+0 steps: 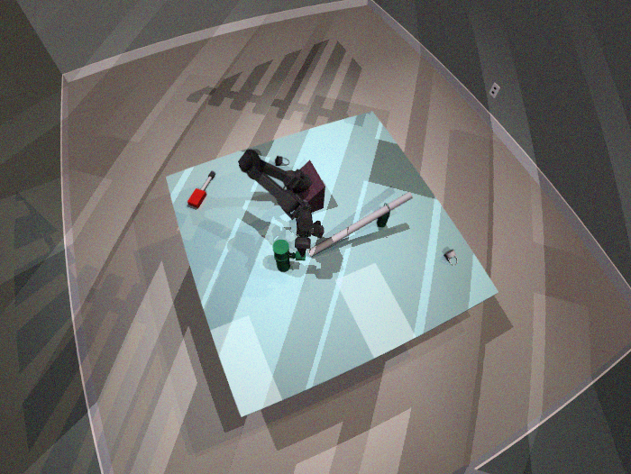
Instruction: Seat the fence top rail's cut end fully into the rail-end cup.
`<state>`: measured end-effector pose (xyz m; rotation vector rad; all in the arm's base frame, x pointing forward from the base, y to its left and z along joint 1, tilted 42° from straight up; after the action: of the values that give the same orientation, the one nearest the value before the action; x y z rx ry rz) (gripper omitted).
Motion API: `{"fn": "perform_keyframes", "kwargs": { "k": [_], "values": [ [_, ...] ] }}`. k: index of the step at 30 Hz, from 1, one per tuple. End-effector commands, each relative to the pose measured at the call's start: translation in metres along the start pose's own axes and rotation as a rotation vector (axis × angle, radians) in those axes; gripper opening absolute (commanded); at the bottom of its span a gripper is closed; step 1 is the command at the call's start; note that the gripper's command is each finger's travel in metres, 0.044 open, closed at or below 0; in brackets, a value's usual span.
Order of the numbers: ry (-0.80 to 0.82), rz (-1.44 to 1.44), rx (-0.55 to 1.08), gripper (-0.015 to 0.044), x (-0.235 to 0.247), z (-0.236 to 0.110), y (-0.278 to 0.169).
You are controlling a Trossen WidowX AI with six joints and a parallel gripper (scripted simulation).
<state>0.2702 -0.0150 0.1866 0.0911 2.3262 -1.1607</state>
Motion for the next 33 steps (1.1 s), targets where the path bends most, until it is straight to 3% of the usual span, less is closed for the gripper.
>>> {"fn": "perform_keyframes", "kwargs": {
  "k": [1,33],
  "values": [
    [0.004,-0.011,-0.006,0.044,0.001,0.006,0.002],
    [0.0,-0.011,-0.002,0.044,0.002,0.058,0.001]
  ]
}}
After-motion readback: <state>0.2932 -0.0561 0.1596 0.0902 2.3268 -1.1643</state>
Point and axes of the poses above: the point midway between the two fingers, 35 mm back from their tips, its own z axis out along the fingers, its own x axis across the jaws, y = z × x, the point moved 10 cm from there along -z, back along the fingers, and after that the axes turned 14 degrees about -z, right-handed, at the moved point
